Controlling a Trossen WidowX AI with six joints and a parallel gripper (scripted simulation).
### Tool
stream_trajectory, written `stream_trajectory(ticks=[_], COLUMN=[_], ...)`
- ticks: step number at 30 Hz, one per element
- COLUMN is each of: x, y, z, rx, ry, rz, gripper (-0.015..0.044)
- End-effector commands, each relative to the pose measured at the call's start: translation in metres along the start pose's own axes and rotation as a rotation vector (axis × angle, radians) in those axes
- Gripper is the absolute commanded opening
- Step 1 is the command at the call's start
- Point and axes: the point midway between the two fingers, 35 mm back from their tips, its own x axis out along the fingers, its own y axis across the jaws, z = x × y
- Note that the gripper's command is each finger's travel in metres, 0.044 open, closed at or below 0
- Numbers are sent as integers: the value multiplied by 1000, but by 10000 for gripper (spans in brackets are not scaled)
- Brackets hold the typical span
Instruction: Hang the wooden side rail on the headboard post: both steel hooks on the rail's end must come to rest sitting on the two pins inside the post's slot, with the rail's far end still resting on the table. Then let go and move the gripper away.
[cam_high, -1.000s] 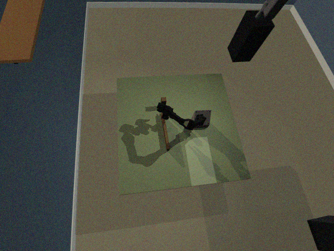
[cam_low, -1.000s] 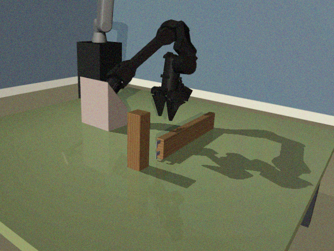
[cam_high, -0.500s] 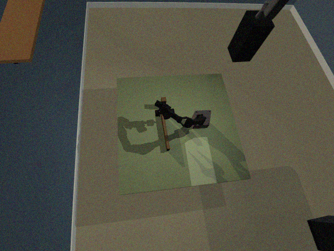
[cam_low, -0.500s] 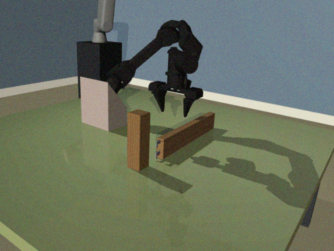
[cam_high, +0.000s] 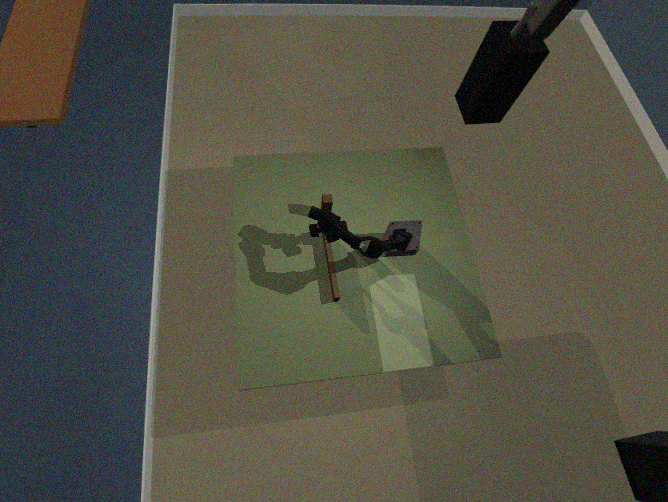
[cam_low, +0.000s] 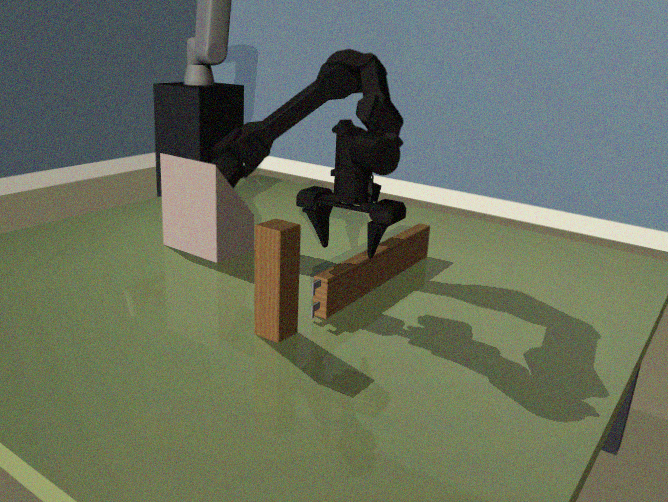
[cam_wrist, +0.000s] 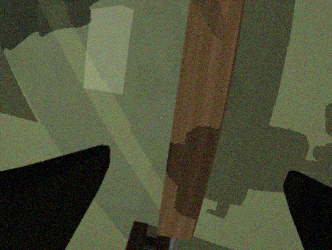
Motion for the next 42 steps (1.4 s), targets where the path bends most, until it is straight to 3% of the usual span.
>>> stream_trajectory(ticks=[1,42], x=[8,72], y=[2,3], z=[1,1], rx=[10,11], ry=[-7,-9], rz=[7,7], gripper=[440,440])
